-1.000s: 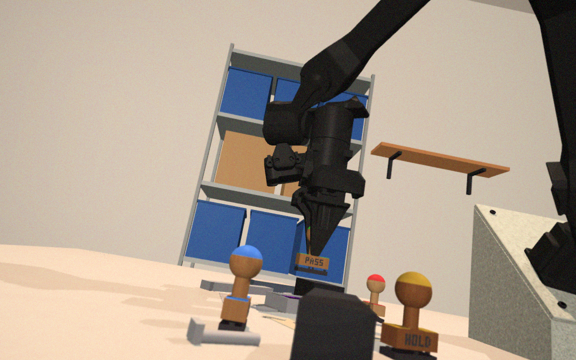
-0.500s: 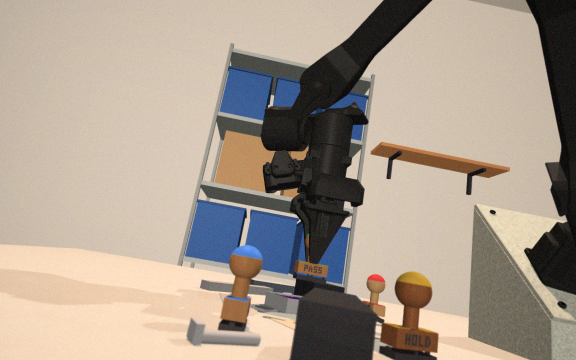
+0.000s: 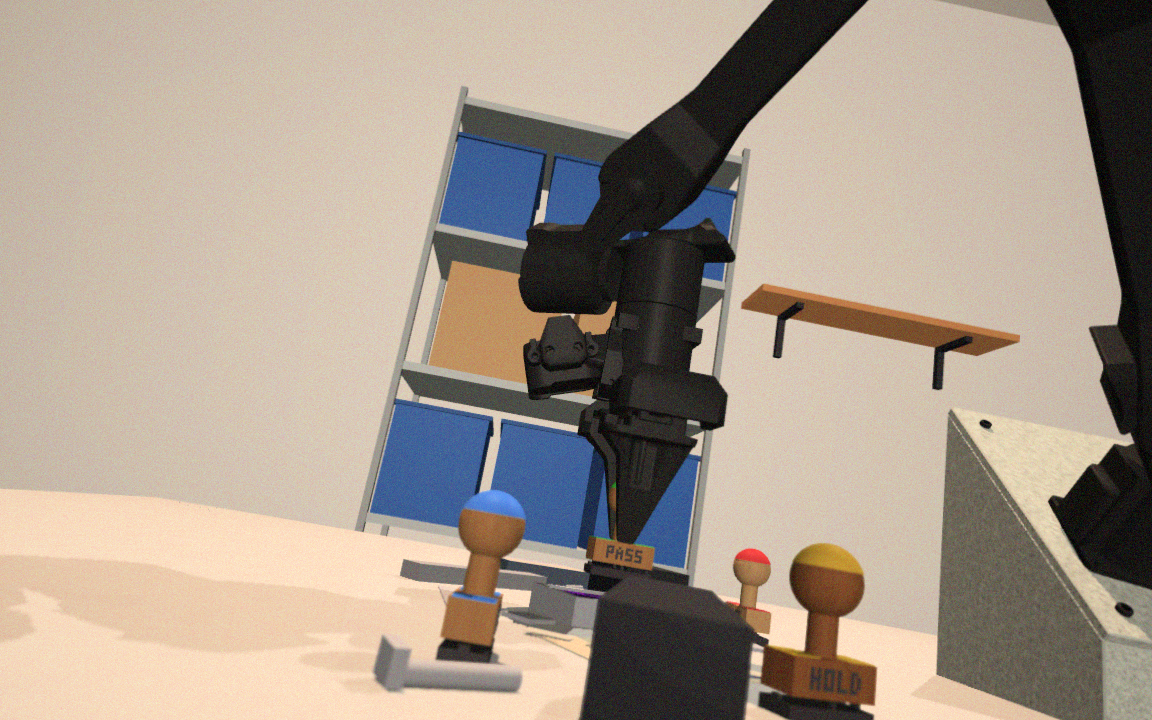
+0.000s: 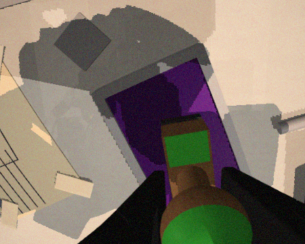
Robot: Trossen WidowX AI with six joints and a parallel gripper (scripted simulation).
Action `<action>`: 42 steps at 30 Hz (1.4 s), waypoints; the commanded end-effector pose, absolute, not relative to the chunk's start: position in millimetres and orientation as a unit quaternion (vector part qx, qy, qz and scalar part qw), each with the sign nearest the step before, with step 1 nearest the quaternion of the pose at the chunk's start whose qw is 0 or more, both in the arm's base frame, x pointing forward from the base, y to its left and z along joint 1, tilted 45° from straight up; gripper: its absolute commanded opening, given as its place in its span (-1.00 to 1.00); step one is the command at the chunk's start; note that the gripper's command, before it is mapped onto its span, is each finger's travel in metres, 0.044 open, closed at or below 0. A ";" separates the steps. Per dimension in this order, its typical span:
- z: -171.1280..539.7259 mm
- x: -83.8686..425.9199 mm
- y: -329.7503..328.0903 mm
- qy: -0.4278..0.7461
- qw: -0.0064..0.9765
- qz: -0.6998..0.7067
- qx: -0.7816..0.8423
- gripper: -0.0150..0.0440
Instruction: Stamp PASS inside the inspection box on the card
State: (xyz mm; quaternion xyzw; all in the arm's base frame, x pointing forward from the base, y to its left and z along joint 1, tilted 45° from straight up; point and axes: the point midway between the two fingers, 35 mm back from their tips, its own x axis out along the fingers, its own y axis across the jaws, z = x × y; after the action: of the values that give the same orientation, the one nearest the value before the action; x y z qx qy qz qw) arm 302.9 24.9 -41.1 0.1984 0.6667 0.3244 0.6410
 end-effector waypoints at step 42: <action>-51.7 300.1 36.2 0.665 0.641 0.328 0.200 -0.49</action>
State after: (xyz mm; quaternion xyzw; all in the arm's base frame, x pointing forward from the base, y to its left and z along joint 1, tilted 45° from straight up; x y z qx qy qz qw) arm 299.8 35.1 -51.4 0.1959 0.6653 0.3280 0.6414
